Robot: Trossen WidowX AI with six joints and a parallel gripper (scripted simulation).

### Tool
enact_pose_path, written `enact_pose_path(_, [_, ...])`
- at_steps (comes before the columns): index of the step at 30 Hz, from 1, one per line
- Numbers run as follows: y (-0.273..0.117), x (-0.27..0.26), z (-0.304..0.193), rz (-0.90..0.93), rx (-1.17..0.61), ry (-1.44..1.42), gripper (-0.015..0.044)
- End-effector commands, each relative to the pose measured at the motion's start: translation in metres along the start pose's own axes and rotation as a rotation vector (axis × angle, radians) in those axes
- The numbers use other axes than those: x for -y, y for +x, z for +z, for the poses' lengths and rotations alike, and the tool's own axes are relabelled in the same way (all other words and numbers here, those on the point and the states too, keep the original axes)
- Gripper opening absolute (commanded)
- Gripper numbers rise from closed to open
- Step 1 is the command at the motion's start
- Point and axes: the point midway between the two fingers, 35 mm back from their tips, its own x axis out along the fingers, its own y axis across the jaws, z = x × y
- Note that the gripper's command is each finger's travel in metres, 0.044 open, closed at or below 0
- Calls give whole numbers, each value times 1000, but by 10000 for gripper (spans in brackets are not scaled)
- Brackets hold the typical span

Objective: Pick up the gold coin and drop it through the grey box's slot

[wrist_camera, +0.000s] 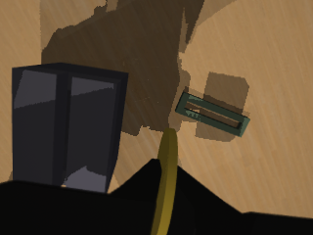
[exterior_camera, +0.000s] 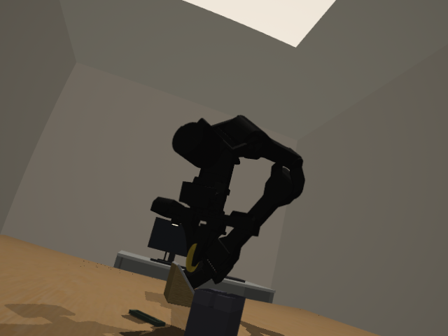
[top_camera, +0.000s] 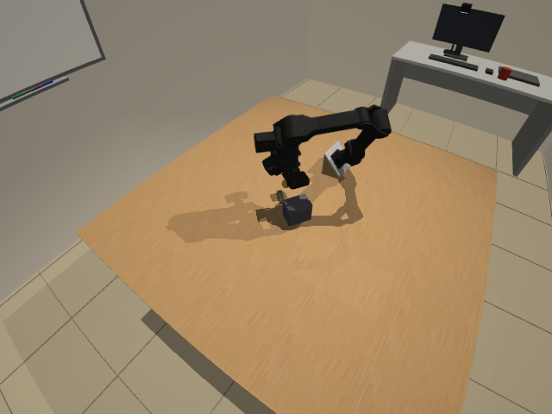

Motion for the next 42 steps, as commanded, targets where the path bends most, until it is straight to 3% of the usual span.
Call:
enact_pose_path(1, [-2,-12,-1,3,6,-2,0])
enact_pose_path(20, [0,-59,-10,10,0,-4,0])
enact_pose_path(42, [0,-57,-9,6,-4,-7,0])
